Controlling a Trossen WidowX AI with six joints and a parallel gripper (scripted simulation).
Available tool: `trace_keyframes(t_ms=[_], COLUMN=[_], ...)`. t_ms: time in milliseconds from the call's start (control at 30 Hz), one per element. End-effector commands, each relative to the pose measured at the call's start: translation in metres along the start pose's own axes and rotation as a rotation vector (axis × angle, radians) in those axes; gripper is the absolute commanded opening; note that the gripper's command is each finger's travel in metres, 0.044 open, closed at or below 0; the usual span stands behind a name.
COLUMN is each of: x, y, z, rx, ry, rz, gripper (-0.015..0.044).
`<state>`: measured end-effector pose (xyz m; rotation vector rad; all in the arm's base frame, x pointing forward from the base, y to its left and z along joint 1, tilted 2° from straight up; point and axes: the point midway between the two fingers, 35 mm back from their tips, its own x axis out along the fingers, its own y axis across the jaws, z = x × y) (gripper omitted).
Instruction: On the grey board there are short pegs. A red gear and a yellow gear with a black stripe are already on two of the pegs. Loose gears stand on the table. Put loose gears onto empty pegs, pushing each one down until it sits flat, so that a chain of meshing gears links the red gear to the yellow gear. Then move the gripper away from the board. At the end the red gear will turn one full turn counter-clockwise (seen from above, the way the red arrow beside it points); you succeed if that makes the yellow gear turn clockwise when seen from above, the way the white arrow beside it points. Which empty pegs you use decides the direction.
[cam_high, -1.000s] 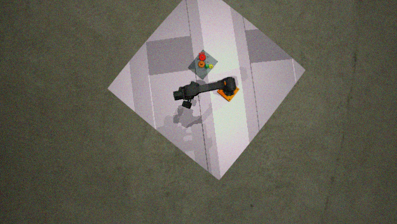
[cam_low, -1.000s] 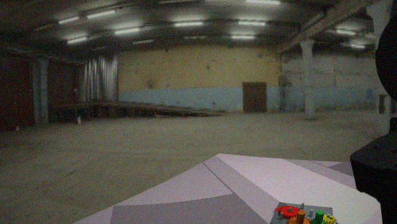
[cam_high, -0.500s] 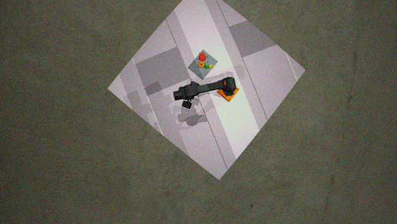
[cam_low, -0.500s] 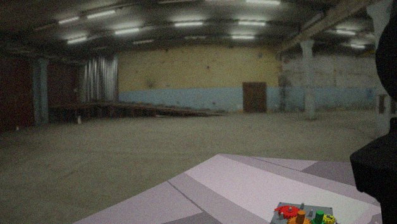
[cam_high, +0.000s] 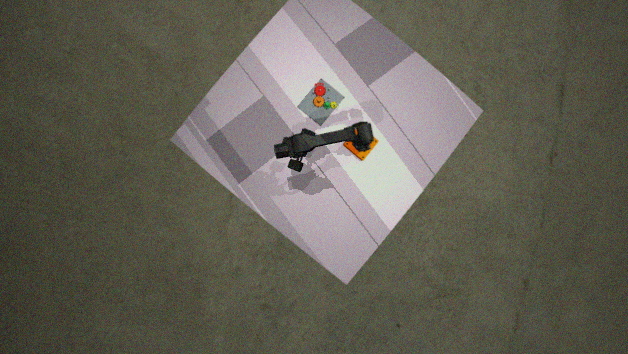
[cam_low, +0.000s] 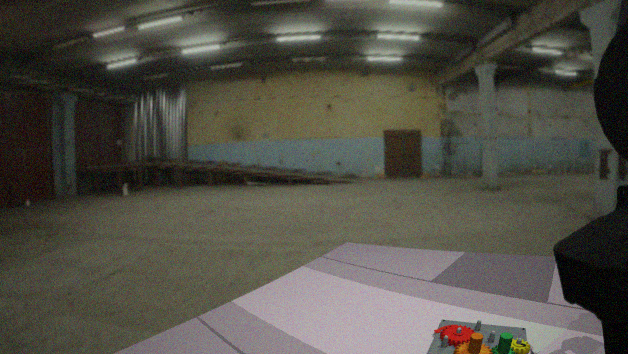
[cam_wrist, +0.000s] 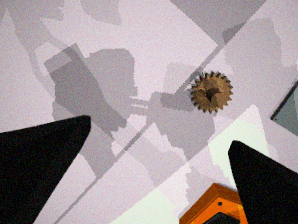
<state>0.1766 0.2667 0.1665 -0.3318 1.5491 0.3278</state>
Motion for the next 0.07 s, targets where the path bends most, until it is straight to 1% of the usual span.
trace_keyframes(t_ms=[0, 33], x=[-0.0003, -0.0003], y=[0.0002, 0.0002], z=[-0.0004, -0.0004], rx=[0.005, 0.005], ry=[0.002, 0.002], rz=[0.001, 0.001], gripper=[0.044, 0.044])
